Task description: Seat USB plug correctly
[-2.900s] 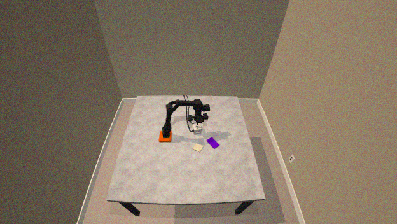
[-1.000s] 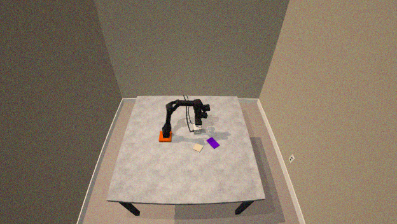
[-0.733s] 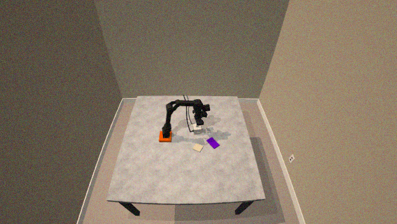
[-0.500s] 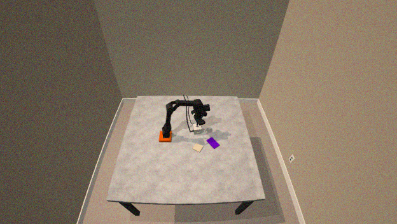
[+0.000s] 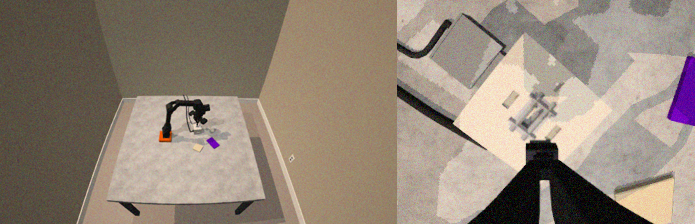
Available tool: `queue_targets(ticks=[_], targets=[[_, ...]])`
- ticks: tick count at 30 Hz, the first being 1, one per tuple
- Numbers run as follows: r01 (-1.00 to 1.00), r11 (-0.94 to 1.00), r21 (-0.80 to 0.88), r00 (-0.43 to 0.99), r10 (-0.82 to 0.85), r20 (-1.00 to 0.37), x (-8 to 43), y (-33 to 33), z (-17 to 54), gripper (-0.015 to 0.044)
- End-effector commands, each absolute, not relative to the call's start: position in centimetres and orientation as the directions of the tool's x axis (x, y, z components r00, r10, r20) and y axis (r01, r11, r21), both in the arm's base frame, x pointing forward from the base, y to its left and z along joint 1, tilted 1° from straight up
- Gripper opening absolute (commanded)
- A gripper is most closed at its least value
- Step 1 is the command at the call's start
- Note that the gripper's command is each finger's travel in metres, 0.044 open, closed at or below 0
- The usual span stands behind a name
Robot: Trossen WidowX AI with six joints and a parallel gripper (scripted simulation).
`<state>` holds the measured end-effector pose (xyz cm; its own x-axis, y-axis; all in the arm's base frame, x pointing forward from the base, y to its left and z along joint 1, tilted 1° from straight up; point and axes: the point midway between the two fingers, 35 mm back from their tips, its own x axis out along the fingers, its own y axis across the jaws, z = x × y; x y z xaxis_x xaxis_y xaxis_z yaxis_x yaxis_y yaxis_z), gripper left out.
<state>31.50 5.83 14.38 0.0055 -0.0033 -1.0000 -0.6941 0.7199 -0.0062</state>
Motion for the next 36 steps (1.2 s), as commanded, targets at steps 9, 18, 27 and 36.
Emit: queue_targets(ticks=[9, 18, 27, 36], targets=[[-0.879, 0.477, -0.006, 0.005, -0.003, -1.000, 31.48, 5.82, 14.36, 0.0000], [-0.966, 0.259, -0.006, 0.005, -0.003, -1.000, 31.48, 5.82, 14.36, 0.0000], [-1.000, 0.026, -0.005, 0.005, -0.003, -1.000, 31.48, 5.82, 14.36, 0.0000], [-0.996, -0.094, -0.005, 0.005, -0.003, -1.000, 31.48, 5.82, 14.36, 0.0000]])
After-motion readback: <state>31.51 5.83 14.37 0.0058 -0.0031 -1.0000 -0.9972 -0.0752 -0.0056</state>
